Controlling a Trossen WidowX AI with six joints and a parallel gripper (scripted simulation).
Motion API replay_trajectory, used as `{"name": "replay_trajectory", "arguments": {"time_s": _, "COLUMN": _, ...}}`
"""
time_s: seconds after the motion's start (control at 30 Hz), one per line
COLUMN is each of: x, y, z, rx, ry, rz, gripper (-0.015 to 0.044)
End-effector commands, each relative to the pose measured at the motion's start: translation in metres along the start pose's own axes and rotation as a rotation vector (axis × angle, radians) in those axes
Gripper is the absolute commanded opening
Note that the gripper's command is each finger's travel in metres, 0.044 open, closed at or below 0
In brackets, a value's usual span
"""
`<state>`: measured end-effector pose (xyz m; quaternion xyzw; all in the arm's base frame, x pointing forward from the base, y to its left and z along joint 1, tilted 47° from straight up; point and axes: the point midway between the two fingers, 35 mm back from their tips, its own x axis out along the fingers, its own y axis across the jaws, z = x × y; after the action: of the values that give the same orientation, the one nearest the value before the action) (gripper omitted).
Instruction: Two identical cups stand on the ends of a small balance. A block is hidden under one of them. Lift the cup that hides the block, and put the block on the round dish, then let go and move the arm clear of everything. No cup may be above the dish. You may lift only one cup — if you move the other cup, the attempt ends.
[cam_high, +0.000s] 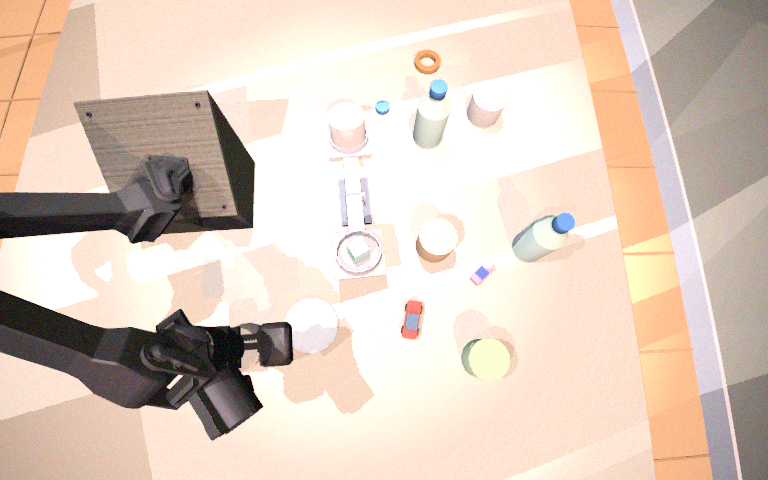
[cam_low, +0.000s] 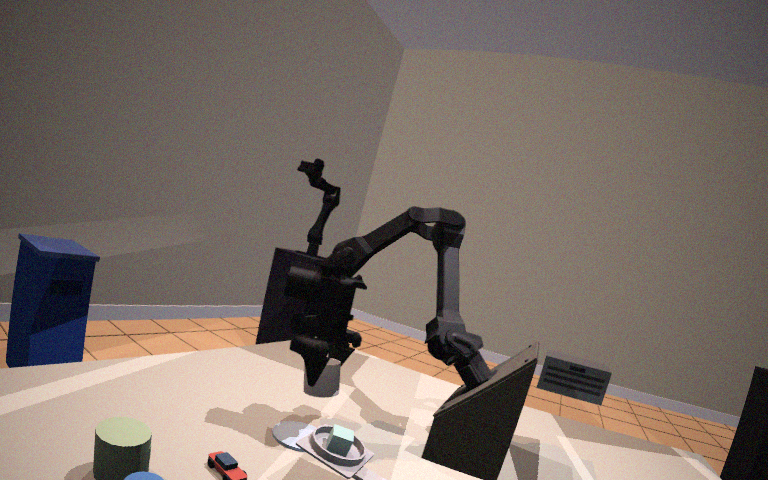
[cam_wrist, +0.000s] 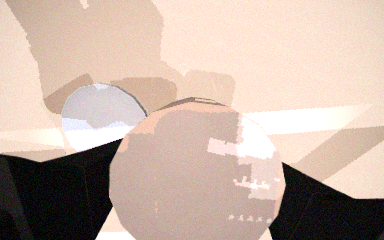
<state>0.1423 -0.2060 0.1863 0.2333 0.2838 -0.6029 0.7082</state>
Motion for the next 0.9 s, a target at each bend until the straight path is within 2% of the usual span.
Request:
{"name": "replay_trajectory", "arguments": {"time_s": 0.0, "x": 0.002, "y": -0.005, "z": 0.000, "rx": -0.007, "ry": -0.012, "rz": 0.006, "gripper": 0.0000}}
{"name": "replay_trajectory", "arguments": {"time_s": 0.3, "x": 0.038, "y": -0.005, "z": 0.000, "rx": -0.008, "ry": -0.013, "rz": 0.005, "gripper": 0.0000}}
{"name": "replay_trajectory", "arguments": {"time_s": 0.87, "x": 0.056, "y": -0.005, "z": 0.001, "rx": -0.009, "ry": -0.014, "rz": 0.005, "gripper": 0.0000}}
